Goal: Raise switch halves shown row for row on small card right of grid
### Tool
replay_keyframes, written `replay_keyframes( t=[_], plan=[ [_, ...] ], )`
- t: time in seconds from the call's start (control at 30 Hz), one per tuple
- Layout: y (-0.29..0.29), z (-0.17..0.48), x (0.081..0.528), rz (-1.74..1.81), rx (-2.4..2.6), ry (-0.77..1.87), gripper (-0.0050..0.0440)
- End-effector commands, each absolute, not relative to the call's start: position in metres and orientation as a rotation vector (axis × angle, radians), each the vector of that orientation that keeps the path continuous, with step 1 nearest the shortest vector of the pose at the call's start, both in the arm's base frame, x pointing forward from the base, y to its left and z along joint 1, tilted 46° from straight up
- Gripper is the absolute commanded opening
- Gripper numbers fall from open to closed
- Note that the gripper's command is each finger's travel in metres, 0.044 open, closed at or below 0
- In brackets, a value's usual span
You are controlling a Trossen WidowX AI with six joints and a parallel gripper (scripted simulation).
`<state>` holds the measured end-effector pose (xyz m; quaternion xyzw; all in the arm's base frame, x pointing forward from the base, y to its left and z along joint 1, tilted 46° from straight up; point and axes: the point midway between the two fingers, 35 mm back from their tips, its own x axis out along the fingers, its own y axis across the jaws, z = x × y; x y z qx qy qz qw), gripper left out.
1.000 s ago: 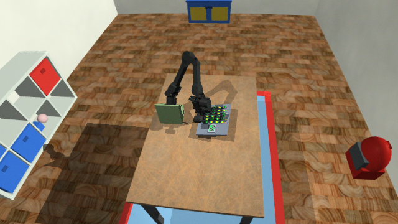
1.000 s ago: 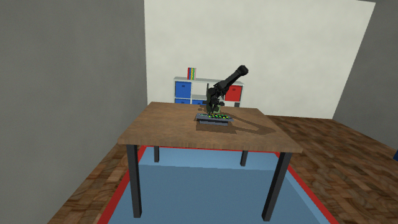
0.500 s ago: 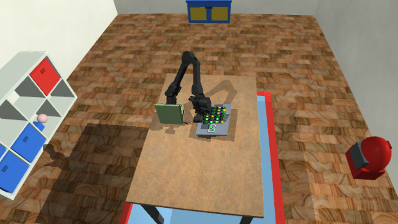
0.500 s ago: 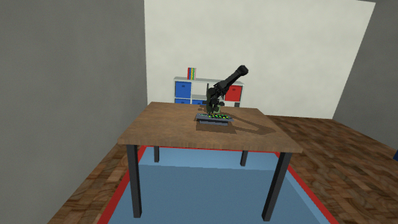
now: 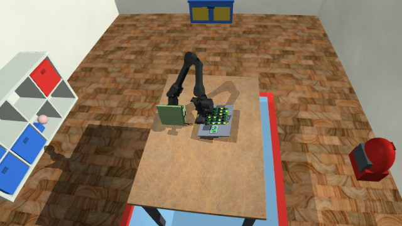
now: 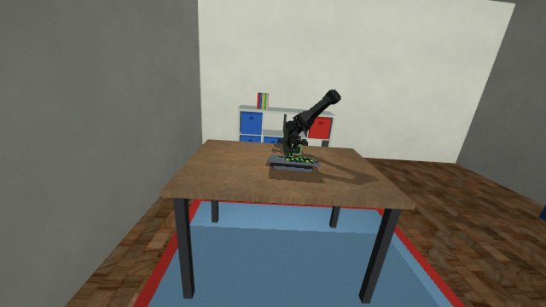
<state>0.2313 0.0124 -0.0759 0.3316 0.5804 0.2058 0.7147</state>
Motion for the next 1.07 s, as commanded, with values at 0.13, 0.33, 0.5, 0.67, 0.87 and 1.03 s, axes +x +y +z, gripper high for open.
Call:
replay_keyframes(
  t=[0.13,0.33,0.5,0.67,0.87,1.03],
  plan=[
    [-0.018,-0.053,0.236,0.449,0.693,1.266,-0.0050],
    [-0.035,-0.031,0.226,0.459,0.702,1.288,-0.0050],
    [-0.037,-0.028,0.224,0.463,0.712,1.298,-0.0050],
    [-0.034,-0.007,0.262,0.464,0.713,1.291,-0.0050],
    [-0.025,0.014,0.297,0.467,0.719,1.297,-0.0050],
    [-0.024,0.013,0.294,0.466,0.727,1.304,-0.0050]
  ],
)
